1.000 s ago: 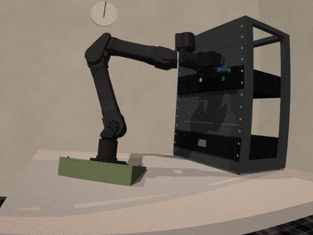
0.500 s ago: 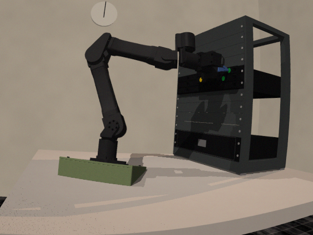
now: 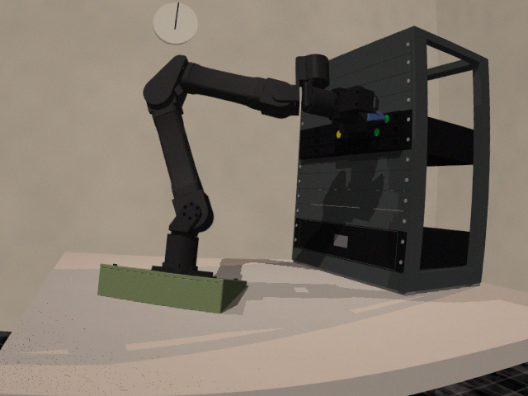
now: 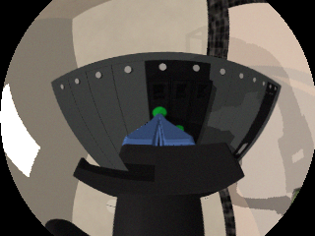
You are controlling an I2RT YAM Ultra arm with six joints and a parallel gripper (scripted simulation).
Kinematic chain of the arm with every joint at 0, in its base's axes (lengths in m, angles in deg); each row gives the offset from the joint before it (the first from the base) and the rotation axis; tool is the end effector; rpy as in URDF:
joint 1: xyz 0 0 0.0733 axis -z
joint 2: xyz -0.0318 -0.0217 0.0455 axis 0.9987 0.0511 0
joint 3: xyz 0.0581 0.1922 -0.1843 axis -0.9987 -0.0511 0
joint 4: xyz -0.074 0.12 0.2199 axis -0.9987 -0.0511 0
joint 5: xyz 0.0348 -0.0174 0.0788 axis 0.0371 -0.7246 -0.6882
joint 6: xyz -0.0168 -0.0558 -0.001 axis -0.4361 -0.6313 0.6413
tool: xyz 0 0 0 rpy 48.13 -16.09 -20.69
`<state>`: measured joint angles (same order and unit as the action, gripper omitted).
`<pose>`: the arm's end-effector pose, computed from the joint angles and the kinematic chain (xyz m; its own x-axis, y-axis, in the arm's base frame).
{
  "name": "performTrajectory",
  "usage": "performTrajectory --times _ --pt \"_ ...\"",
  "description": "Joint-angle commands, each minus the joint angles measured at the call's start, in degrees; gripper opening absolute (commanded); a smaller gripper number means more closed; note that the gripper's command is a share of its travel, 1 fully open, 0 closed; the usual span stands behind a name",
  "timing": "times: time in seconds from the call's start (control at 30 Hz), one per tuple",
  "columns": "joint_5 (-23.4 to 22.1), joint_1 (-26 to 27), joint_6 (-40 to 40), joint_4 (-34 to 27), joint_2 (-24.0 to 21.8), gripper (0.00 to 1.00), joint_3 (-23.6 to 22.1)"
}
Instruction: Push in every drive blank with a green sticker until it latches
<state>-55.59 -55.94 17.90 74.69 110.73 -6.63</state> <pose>0.2451 -0.1240 0.3766 0.0465 0.9805 0.1910 -0.0695 -0.1875 0.9798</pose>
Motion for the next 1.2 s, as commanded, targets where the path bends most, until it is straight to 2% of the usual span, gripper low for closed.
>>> performTrajectory --times 0.0,0.27,0.3,0.37,0.47,0.63,0.7,0.8,0.93,1.07,1.17 --pt "-0.33 -1.67 -0.82 2.72 1.4 0.0 2.58" --pt "-0.86 -1.29 -0.8 2.52 0.71 0.0 2.17" --pt "-1.19 -0.95 -0.77 2.43 -1.87 0.0 1.71" --pt "-1.95 0.96 -0.76 1.82 -3.19 0.0 -1.48" --pt "-4.09 3.12 0.16 -0.55 -6.76 0.0 -3.91" --pt "-9.85 9.14 1.36 -3.19 -14.63 0.0 -8.48" --pt "-9.85 9.14 1.36 -3.19 -14.63 0.0 -8.48" --pt "-14.22 13.61 2.32 -4.64 -18.65 0.0 -10.43" --pt "-17.61 16.95 2.93 -5.46 -20.97 0.0 -11.51" --pt "-18.63 17.81 2.71 -5.64 -21.37 0.0 -10.8" --pt "-19.42 18.59 3.09 -5.63 -21.85 0.0 -12.09"
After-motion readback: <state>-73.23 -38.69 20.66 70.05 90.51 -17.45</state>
